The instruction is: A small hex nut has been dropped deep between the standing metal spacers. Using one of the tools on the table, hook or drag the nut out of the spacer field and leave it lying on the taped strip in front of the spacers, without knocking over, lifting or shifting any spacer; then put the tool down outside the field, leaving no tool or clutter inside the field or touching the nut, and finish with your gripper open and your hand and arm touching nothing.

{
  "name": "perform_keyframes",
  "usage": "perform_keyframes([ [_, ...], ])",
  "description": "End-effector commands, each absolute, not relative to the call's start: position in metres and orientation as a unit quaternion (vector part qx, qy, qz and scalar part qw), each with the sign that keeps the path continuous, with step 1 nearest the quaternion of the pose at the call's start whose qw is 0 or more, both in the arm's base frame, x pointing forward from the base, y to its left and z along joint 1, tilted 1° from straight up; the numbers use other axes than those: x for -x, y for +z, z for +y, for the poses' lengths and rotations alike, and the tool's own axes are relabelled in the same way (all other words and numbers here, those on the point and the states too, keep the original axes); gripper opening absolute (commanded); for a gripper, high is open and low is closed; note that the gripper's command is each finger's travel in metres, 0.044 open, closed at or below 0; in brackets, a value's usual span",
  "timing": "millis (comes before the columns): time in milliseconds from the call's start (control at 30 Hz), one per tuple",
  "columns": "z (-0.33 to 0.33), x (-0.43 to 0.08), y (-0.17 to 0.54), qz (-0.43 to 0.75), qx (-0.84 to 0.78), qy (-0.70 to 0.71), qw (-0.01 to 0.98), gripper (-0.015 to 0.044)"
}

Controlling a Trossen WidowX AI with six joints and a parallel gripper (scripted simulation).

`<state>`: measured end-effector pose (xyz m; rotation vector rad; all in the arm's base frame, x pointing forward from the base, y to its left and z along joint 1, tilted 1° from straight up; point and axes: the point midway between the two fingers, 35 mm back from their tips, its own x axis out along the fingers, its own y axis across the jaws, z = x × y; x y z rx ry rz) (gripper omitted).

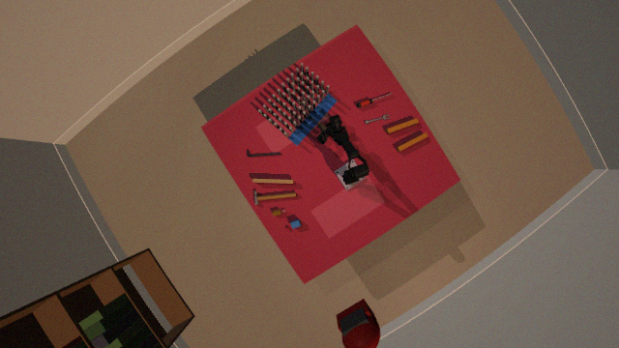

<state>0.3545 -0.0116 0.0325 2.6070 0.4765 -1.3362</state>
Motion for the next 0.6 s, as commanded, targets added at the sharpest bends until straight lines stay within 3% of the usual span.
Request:
perform_keyframes([
  [0, -0.012, -0.349, 0.033, 0.161, -0.875, -0.448, 0.087, 0.0],
  [567, -0.017, -0.338, 0.032, 0.161, -0.875, -0.448, 0.087, 0.0],
])
